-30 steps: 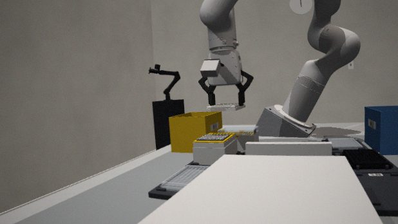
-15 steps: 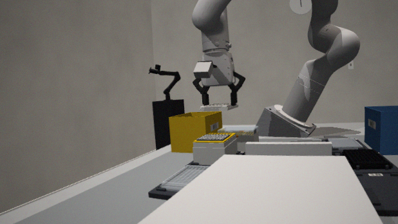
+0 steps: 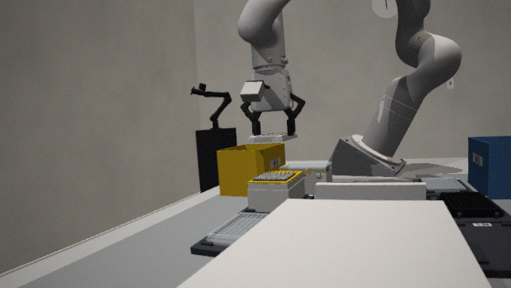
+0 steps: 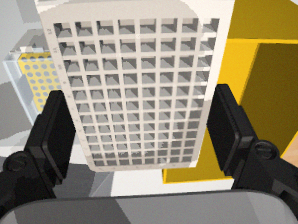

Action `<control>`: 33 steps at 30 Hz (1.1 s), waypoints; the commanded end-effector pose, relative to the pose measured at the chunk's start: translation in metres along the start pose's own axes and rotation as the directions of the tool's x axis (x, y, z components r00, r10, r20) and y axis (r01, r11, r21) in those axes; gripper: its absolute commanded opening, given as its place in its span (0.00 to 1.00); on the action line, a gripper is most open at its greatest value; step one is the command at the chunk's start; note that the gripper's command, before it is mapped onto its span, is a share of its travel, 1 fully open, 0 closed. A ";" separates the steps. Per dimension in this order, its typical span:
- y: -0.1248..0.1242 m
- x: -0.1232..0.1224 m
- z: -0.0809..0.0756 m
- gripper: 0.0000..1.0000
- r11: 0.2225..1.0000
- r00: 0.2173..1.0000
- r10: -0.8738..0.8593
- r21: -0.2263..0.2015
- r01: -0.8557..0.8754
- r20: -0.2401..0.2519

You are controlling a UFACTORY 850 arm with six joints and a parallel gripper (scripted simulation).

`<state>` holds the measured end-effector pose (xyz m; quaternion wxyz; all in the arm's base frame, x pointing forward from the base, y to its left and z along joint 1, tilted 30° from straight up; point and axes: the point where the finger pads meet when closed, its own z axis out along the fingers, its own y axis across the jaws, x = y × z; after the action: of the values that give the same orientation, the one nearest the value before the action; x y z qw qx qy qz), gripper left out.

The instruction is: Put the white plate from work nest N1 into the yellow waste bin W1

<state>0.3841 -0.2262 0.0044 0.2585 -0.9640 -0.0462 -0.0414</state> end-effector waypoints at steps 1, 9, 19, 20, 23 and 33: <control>0.008 -0.005 -0.001 0.00 1.000 1.000 0.000 -0.001 0.000 -0.001; 0.026 -0.017 -0.001 0.00 1.000 1.000 0.000 -0.001 0.000 -0.001; 0.043 -0.030 -0.001 0.00 1.000 1.000 0.000 -0.001 0.000 -0.001; 0.045 -0.031 -0.001 0.00 1.000 1.000 0.000 -0.001 0.000 -0.001; 0.052 -0.036 -0.001 0.00 1.000 1.000 0.000 -0.001 0.000 -0.001; 0.069 -0.048 -0.001 0.00 1.000 1.000 0.000 -0.002 0.000 -0.001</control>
<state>0.3465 -0.2837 -0.0314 0.2584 -0.9640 -0.0463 -0.0415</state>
